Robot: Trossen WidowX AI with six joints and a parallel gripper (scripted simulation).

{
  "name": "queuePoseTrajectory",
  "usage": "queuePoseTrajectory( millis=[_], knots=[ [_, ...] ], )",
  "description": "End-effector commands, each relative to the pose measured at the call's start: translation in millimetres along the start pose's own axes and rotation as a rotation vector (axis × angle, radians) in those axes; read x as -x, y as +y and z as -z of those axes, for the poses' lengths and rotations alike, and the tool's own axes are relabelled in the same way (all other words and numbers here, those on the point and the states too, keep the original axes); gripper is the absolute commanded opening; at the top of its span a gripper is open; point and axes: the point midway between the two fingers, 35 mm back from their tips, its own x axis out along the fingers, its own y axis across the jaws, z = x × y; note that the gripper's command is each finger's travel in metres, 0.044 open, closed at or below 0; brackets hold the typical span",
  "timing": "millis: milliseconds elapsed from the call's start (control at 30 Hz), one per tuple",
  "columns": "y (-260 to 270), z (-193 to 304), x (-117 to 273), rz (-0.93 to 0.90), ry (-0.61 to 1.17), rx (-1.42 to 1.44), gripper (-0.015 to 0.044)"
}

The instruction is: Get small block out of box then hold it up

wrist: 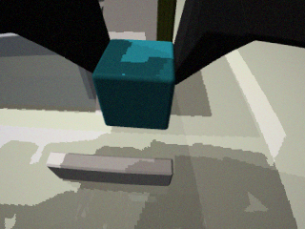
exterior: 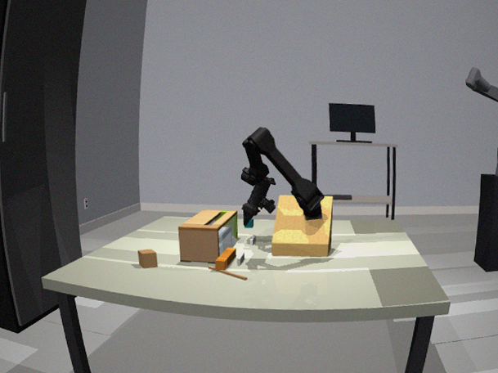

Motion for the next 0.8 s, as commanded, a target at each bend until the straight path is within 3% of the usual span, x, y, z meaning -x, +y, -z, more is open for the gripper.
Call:
queuePoseTrajectory(
  millis=[0,533,767],
  knots=[
    [0.1,5.8,18.5,-0.043,0.013,-0.05,0.0],
    [-2.4,-3.8,95.4,-0.217,0.065,-0.393,0.0],
    [-5.1,-10.1,112.1,-0.248,0.086,-0.487,0.0]
  ],
)
